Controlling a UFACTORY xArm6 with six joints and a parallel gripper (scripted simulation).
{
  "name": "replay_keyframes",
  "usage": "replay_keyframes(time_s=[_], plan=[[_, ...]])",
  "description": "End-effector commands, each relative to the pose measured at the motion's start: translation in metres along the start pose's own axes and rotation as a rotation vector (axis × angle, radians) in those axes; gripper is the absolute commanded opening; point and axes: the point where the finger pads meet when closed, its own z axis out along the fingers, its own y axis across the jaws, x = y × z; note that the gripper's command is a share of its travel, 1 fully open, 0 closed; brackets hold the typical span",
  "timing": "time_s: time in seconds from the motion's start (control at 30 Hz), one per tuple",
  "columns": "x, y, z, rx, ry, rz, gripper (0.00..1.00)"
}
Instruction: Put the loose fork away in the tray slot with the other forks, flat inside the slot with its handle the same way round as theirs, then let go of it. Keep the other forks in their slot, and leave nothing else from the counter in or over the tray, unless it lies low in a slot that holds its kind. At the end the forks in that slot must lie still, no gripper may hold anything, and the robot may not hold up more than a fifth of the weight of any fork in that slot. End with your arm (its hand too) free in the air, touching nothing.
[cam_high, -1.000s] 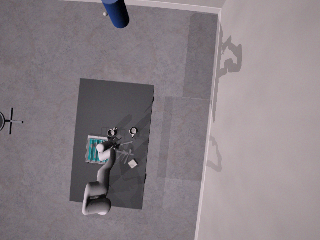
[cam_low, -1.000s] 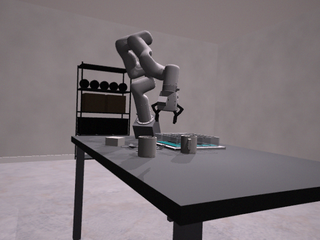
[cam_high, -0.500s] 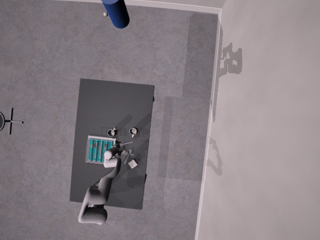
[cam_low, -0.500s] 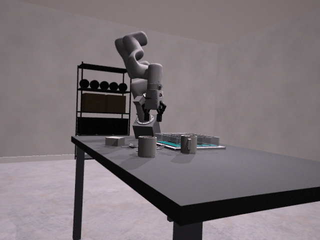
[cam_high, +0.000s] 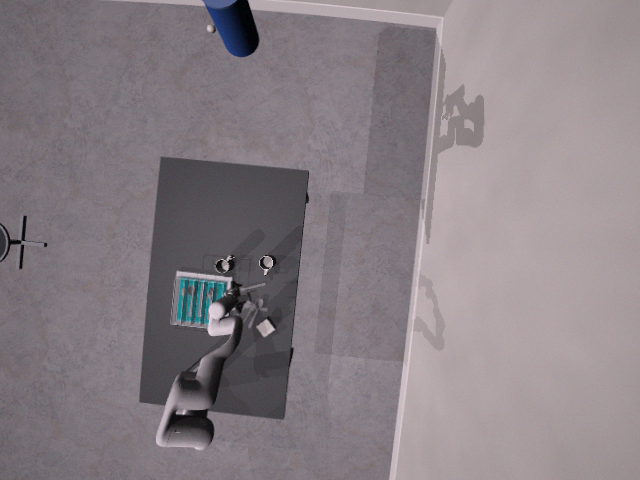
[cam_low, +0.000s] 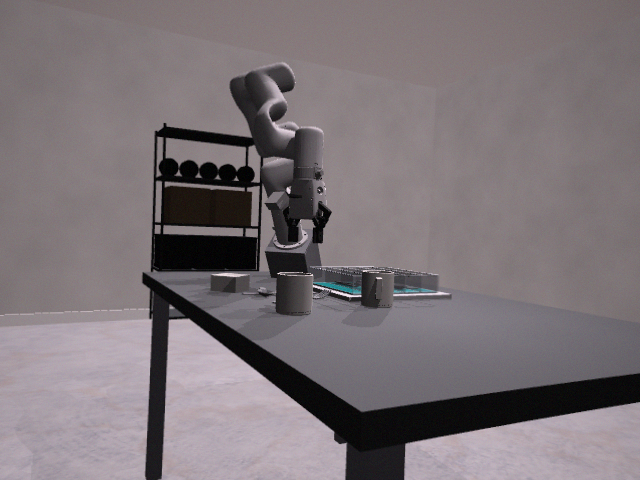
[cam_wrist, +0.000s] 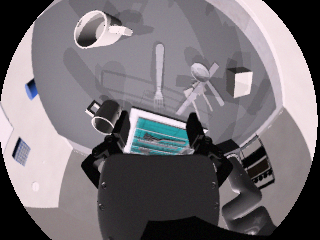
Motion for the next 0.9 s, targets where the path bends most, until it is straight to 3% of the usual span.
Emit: replay_keyframes(time_s=[0.0,0.43,0.87], plan=[[0.001,-0.001,-0.001,0.003,0.002,0.011,1.0],[0.002,-0.001,0.004,0.002,0.001,0.257,1.0],[0.004,-0.002,0.02,0.0,-0.013,0.867,1.0]])
